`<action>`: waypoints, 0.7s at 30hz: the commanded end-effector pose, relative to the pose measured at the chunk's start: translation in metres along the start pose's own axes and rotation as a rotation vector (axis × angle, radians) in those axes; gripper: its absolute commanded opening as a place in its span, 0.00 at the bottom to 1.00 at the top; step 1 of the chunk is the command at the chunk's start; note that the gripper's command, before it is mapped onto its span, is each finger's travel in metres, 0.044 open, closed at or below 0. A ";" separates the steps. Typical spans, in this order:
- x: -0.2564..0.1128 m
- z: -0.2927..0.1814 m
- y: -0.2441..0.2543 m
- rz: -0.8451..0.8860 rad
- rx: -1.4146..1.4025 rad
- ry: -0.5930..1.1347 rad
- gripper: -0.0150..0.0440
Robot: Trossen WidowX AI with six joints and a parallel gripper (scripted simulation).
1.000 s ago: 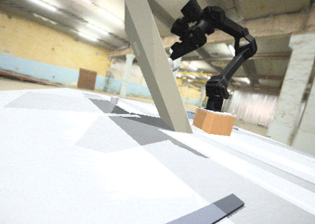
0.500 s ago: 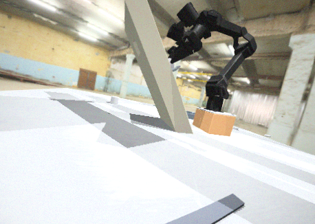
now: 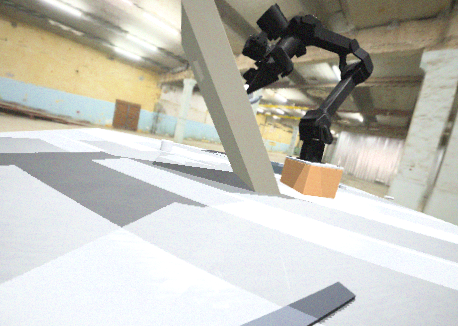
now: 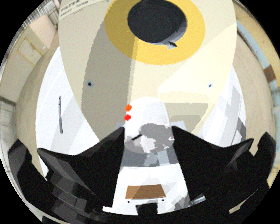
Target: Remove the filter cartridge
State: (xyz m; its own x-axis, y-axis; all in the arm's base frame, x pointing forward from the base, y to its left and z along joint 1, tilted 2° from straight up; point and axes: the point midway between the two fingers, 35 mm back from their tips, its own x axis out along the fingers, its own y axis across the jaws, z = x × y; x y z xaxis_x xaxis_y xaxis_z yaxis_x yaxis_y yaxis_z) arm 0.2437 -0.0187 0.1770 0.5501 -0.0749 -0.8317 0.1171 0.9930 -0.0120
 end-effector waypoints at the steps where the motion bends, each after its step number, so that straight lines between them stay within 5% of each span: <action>1: 0.000 0.000 0.000 0.000 0.000 0.000 0.42; 5: -0.004 0.008 0.000 0.000 0.000 0.000 0.25; 21: -0.046 0.029 0.000 0.000 0.000 0.000 0.25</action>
State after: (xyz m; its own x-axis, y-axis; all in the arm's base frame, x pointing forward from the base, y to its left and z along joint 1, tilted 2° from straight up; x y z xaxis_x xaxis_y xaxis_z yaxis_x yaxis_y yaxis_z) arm 0.2476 -0.0181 0.2144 0.5391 -0.0724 -0.8391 0.1140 0.9934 -0.0125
